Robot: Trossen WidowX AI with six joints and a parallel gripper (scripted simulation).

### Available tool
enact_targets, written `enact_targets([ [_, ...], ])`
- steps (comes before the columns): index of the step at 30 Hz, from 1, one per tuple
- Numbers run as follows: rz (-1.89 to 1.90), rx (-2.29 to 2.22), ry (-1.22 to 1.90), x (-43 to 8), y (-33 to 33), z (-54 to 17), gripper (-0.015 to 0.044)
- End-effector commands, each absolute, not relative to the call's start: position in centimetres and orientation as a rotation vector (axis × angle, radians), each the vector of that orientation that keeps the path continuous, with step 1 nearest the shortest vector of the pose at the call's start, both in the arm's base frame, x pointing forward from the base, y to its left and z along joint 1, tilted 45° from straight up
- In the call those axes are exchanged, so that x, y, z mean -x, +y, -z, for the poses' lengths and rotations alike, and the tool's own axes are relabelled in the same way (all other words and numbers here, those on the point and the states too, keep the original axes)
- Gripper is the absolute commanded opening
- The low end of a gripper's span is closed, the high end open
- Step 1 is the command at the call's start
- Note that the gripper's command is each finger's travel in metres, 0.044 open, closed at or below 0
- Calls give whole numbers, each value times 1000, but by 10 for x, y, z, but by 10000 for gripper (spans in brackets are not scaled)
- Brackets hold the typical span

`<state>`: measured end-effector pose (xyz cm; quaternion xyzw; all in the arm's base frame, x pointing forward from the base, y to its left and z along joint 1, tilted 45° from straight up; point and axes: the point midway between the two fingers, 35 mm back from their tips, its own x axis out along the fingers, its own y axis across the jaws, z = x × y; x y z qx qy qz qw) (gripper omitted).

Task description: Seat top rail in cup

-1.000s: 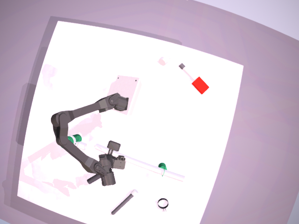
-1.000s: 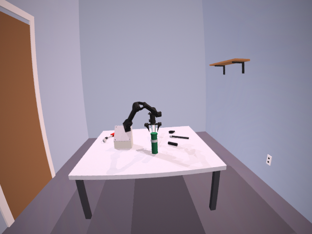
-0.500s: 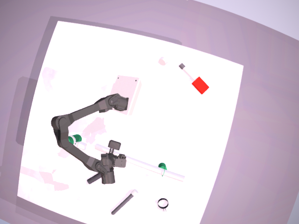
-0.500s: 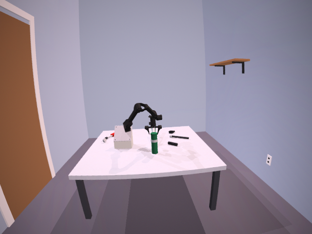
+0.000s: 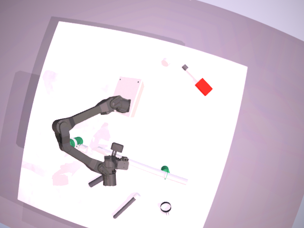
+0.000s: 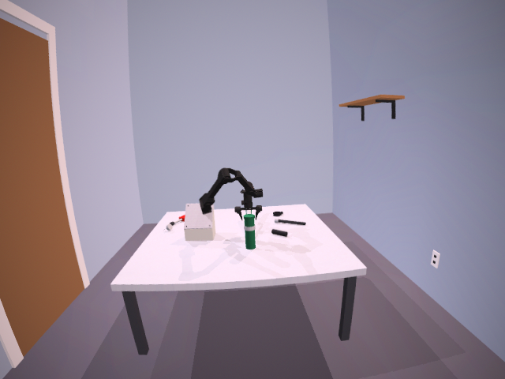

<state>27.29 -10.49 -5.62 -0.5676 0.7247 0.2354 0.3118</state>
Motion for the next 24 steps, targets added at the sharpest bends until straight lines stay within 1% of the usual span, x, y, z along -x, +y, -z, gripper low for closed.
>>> enact_targets([
  [1, -622, 1498, 1922, -270, -111, 62, 440],
  [24, -622, 1500, 1923, -264, -137, 88, 440],
])
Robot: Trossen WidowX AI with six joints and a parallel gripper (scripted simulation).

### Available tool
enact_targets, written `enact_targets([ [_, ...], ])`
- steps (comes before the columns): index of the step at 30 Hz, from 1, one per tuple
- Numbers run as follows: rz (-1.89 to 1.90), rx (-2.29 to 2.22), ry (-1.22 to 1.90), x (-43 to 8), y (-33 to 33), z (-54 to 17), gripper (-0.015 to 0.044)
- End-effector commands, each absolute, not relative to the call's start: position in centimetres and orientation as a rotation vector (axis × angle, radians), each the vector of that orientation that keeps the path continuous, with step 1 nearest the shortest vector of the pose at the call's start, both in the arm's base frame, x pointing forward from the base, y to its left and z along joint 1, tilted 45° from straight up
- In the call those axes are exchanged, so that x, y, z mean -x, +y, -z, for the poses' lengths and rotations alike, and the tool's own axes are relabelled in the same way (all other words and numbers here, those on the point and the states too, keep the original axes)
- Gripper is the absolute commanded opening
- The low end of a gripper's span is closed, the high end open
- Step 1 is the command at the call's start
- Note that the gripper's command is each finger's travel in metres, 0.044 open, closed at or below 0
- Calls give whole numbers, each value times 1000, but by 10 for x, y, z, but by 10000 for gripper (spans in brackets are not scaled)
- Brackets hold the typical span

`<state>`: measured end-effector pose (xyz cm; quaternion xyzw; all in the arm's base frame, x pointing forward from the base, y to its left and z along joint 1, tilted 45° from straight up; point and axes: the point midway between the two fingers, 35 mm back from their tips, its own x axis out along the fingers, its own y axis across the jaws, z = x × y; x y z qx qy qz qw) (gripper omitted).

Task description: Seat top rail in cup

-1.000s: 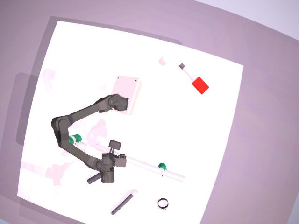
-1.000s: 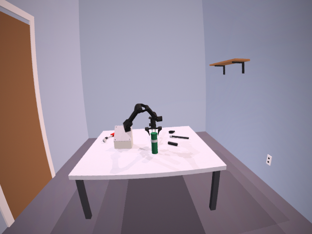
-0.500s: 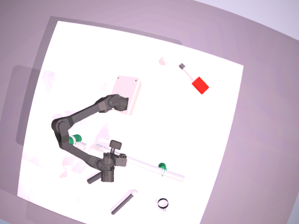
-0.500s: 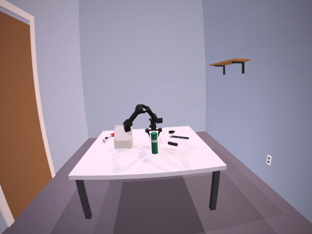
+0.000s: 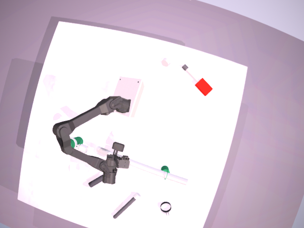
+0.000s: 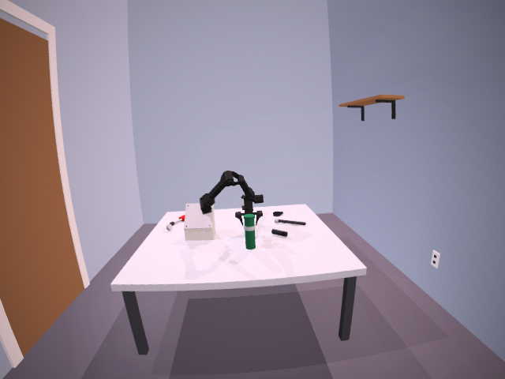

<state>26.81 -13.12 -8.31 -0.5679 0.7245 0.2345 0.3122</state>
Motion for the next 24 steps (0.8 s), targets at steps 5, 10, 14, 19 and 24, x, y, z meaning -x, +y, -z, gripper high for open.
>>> enact_targets([
  [5, -622, 1500, 1924, -262, -143, 94, 440],
  [10, -622, 1501, 1925, -260, -146, 97, 440],
  [14, -622, 1501, 1925, -260, -146, 97, 387],
  [19, -622, 1501, 1925, -260, -146, 97, 256],
  [24, -622, 1501, 1925, -260, -146, 97, 145],
])
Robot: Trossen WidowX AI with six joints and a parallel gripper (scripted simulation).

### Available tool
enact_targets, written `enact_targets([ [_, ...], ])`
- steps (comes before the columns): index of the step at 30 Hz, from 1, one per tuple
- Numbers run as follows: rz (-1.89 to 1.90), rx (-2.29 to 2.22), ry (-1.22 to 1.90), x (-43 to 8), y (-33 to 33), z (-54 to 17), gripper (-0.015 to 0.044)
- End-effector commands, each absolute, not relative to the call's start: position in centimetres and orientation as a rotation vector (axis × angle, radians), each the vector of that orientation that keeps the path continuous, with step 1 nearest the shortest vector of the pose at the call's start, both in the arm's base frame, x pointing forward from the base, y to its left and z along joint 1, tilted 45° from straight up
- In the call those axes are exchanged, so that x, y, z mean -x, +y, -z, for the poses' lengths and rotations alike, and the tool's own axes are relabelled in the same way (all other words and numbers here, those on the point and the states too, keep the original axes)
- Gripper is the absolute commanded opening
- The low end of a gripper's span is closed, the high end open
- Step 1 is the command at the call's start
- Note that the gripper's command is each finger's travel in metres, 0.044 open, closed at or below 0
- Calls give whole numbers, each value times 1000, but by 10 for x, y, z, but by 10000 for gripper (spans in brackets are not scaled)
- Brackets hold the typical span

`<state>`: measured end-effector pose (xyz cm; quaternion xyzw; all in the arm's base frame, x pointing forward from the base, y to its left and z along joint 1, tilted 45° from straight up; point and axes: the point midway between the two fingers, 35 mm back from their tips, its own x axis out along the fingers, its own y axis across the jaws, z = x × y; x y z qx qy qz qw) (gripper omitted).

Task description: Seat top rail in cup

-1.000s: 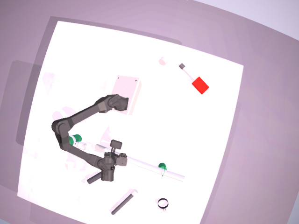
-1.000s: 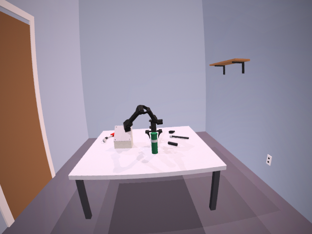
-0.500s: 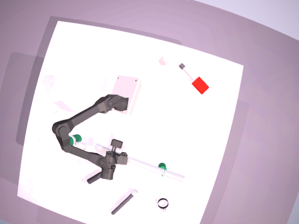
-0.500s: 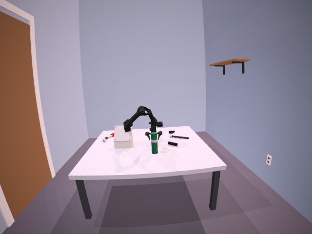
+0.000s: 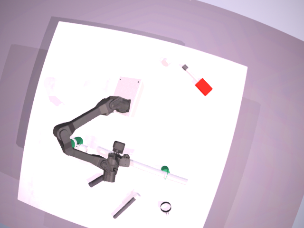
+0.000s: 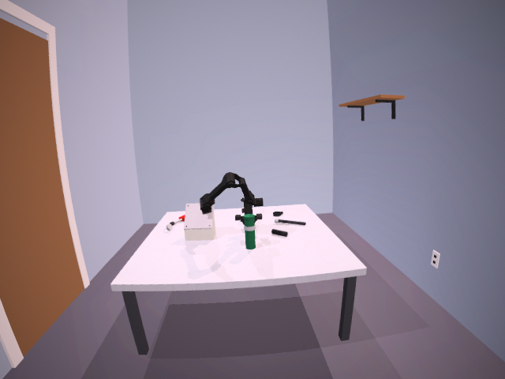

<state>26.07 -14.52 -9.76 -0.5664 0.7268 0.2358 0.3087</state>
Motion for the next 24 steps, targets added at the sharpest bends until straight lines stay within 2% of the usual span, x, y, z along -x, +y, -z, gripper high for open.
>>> enact_targets([
  [1, -622, 1501, 1925, -260, -146, 97, 138],
  [6, -622, 1501, 1925, -260, -146, 97, 105],
  [10, -621, 1501, 1925, -262, -143, 95, 0],
  [24, -560, 1540, 2026, -267, -123, 69, 0],
])
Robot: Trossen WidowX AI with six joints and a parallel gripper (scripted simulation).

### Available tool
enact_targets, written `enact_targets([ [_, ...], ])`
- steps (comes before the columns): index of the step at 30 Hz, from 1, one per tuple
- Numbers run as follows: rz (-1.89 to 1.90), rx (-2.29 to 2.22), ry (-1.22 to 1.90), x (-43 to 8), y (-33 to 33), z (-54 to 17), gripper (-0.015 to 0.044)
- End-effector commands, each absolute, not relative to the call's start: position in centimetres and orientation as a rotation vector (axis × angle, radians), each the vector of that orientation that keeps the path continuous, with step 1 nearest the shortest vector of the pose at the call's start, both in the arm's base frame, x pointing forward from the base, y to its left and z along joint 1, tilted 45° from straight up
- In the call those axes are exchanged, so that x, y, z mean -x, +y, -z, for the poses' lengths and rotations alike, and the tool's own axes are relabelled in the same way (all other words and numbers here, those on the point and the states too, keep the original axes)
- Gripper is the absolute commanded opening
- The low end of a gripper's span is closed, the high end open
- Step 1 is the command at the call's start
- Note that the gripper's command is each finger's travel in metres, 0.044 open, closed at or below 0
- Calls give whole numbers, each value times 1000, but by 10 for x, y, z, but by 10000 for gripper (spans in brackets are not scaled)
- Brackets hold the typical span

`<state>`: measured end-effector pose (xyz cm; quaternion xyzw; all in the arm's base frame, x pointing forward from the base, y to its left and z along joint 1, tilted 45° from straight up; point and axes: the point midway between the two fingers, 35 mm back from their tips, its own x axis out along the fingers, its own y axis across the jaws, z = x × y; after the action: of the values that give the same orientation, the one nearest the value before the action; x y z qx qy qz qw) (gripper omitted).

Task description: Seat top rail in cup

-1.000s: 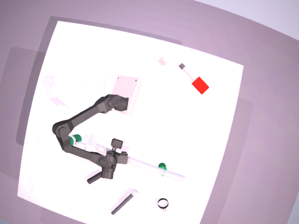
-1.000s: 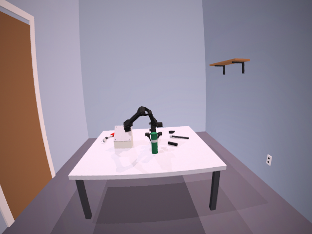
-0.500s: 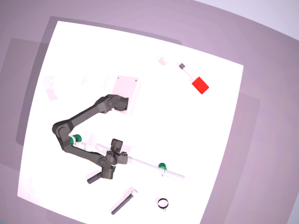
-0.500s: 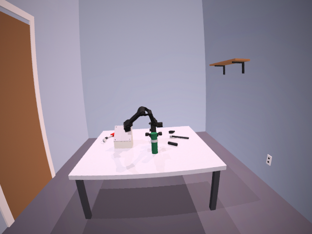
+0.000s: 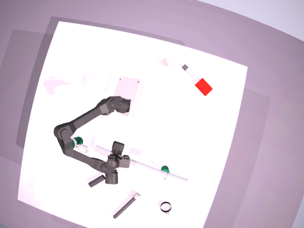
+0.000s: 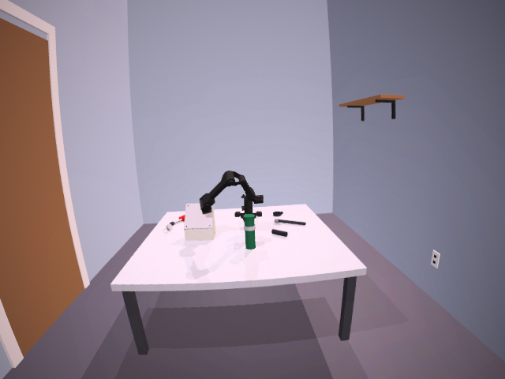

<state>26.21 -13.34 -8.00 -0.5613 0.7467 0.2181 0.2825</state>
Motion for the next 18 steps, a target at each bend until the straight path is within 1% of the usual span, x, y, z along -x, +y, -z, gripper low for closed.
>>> enact_targets([
  [1, -551, 1547, 2036, -268, -121, 66, 0],
  [11, -453, 1639, 2110, -276, -101, 32, 0],
  [18, -450, 1641, 2113, -276, -100, 31, 0],
])
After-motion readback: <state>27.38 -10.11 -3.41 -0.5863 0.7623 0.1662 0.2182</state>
